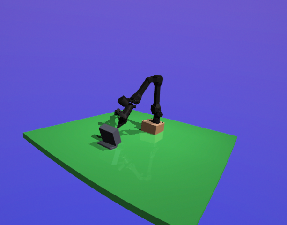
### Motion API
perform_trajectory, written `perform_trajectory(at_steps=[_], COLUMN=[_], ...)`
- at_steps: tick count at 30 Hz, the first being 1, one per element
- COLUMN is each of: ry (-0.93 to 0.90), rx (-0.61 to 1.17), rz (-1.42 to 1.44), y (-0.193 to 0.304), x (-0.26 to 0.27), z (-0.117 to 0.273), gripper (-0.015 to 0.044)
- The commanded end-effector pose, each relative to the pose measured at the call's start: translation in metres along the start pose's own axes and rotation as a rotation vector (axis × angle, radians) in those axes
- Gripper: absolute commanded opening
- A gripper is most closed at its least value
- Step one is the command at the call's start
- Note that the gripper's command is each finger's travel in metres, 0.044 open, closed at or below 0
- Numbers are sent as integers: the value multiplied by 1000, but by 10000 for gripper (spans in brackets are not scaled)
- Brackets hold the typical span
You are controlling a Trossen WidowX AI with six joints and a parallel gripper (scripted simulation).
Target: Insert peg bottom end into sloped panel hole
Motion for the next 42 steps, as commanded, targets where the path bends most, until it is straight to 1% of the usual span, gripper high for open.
perform_trajectory(at_steps=[1,42], ry=[-15,-148], rx=[-7,-192], rz=[31,392], y=[4,29], x=[-1,-6], z=[0,4], gripper=[0,0])
Point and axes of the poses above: the point midway between the two fingers, 35 mm back from their tips, its own z axis back along the fingers, its own x axis across the jaws, y = z × x, the point moved 10 cm from there along z, back along the fingers, and after that the axes turned 11 degrees about z, right-handed, at the moved point
